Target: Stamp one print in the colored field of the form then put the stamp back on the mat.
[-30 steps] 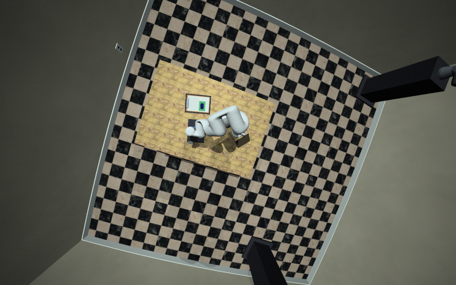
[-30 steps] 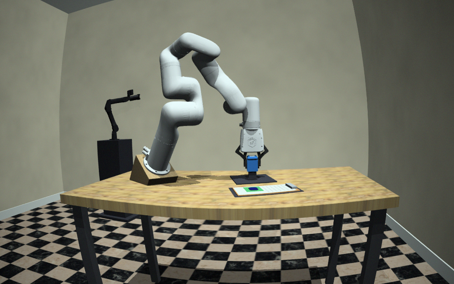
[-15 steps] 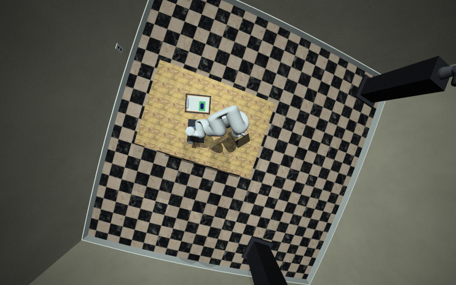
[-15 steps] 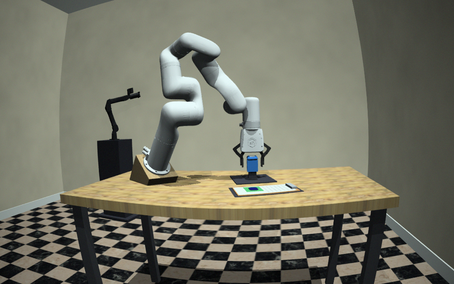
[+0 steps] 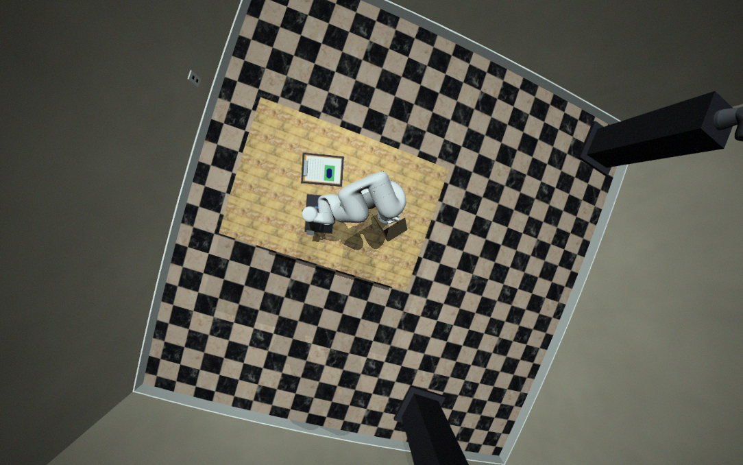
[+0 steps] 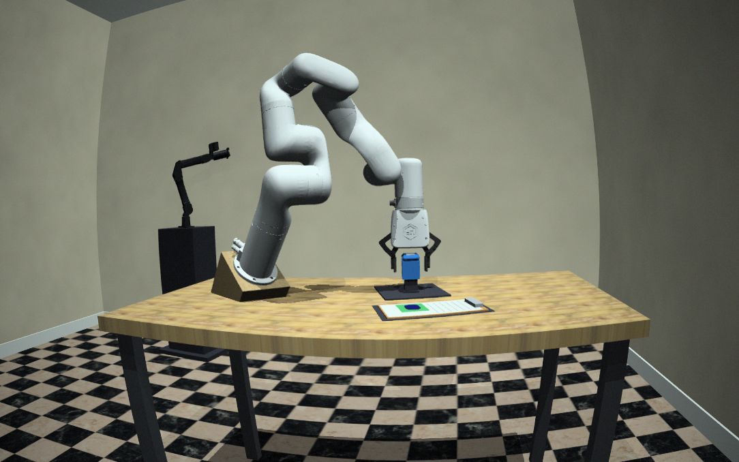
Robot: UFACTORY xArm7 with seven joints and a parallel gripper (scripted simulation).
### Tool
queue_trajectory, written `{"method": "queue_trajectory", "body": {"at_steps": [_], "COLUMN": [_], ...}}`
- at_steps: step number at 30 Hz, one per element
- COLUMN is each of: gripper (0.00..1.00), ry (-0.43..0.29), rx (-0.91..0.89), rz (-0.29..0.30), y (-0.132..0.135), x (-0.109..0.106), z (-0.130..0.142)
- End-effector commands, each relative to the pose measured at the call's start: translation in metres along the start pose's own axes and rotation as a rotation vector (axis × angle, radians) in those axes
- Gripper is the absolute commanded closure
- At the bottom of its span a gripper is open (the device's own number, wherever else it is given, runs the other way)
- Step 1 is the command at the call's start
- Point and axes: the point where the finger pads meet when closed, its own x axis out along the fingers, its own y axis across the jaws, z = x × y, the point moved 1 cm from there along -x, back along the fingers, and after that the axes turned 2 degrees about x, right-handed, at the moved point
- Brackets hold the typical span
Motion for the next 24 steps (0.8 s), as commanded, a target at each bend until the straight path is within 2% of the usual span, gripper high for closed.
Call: {"method": "queue_trajectory", "body": {"at_steps": [1,13,15,17,19,22,24], "gripper": [0.12,0.12,0.12,0.12,0.12,0.12,0.12], "ry": [0.002,0.002,0.002,0.002,0.002,0.002,0.002], "rx": [0.0,0.0,0.0,0.0,0.0,0.0,0.0], "rz": [0.003,0.003,0.003,0.003,0.003,0.003,0.003], "y": [0.001,0.001,0.001,0.001,0.001,0.001,0.001], "x": [-0.001,-0.005,-0.023,-0.052,-0.052,-0.087,-0.091], "z": [-0.001,-0.001,-0.001,-0.001,-0.001,-0.001,-0.001]}}
